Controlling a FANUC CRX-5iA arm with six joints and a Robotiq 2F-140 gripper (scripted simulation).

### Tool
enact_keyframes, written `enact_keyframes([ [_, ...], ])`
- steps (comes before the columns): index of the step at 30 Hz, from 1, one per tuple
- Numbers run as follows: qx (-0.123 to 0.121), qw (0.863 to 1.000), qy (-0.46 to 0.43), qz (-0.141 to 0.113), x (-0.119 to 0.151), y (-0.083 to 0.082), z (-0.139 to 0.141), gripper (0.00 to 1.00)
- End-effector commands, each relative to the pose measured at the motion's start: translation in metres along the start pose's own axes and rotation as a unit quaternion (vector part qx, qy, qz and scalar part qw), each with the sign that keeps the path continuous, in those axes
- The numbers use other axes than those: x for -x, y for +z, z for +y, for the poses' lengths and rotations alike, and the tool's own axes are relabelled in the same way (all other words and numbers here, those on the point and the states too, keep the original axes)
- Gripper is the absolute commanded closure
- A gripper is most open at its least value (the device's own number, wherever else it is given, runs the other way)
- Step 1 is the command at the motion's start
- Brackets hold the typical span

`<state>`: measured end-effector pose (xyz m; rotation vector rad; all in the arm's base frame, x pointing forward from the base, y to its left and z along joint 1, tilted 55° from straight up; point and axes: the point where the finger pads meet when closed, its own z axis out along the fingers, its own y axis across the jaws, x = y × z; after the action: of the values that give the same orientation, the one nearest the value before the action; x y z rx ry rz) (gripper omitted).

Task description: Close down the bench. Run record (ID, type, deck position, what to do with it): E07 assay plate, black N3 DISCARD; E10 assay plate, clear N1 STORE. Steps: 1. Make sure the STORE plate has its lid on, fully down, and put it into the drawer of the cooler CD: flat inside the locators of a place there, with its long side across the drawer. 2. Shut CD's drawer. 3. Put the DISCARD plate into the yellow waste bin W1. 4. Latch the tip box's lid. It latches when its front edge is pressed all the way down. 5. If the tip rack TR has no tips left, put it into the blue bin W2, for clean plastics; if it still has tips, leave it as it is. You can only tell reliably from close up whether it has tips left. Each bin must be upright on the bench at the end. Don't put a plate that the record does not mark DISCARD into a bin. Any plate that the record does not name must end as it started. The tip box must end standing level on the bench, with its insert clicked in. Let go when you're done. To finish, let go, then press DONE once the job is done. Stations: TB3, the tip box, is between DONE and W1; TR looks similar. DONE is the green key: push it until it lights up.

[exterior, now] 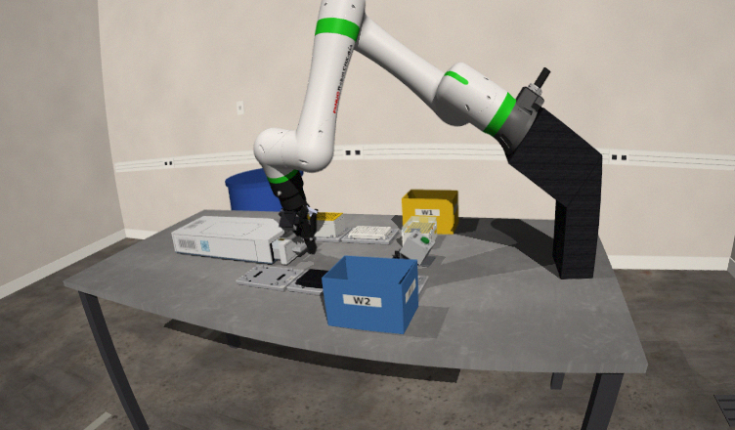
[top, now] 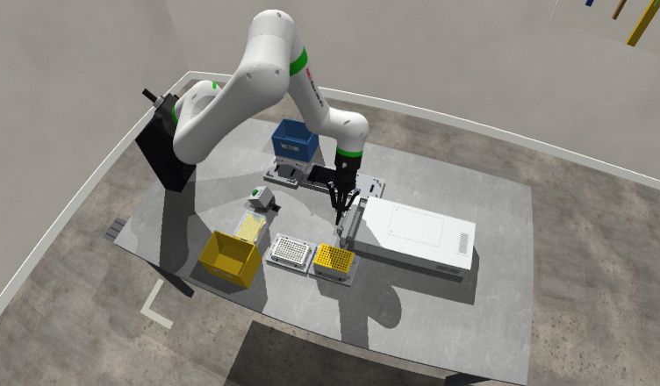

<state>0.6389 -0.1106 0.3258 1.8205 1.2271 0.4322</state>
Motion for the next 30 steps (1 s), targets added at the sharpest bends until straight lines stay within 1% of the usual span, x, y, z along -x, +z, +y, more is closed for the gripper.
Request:
enact_keyframes([
  [1,0.000,1.000,0.000,0.000,0.0002,-0.0005,0.0042,0.90],
  [30,0.000,1.000,0.000,0.000,0.0002,-0.0005,0.0126,0.90],
])
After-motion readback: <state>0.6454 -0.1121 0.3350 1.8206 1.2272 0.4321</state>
